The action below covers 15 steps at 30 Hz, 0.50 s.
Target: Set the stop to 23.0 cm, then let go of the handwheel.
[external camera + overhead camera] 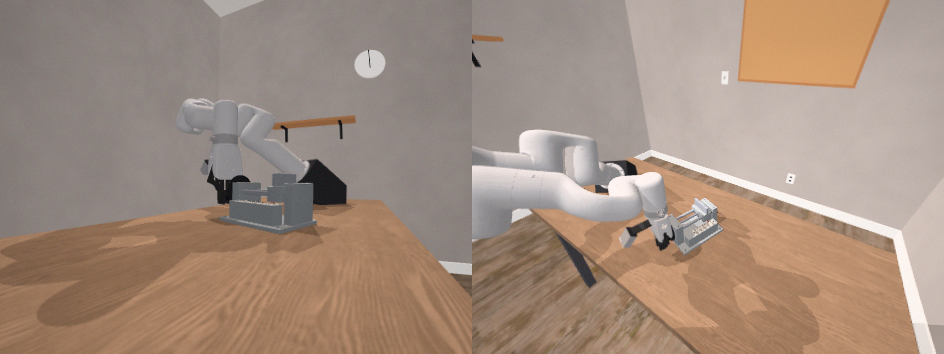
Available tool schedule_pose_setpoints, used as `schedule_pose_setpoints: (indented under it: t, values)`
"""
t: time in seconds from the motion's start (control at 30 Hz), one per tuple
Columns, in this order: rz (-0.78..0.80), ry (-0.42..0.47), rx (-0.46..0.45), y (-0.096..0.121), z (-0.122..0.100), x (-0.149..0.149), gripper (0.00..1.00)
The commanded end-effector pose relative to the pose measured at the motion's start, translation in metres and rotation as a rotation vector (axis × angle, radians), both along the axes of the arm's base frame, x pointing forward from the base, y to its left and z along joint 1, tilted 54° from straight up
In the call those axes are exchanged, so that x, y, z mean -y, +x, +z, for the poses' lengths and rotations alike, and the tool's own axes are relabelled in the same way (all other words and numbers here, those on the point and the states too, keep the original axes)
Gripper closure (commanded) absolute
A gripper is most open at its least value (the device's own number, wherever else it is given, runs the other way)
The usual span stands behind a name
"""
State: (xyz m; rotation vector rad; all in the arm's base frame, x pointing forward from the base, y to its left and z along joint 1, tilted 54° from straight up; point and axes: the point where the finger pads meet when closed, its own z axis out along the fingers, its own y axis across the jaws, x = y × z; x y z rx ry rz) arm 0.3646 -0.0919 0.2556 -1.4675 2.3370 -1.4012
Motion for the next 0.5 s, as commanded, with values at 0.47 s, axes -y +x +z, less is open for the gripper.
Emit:
schedule_pose_setpoints:
  t: [0.47]
  values:
    - [0.003, 0.0, 0.0, -0.016, 0.024, -0.026, 0.94]
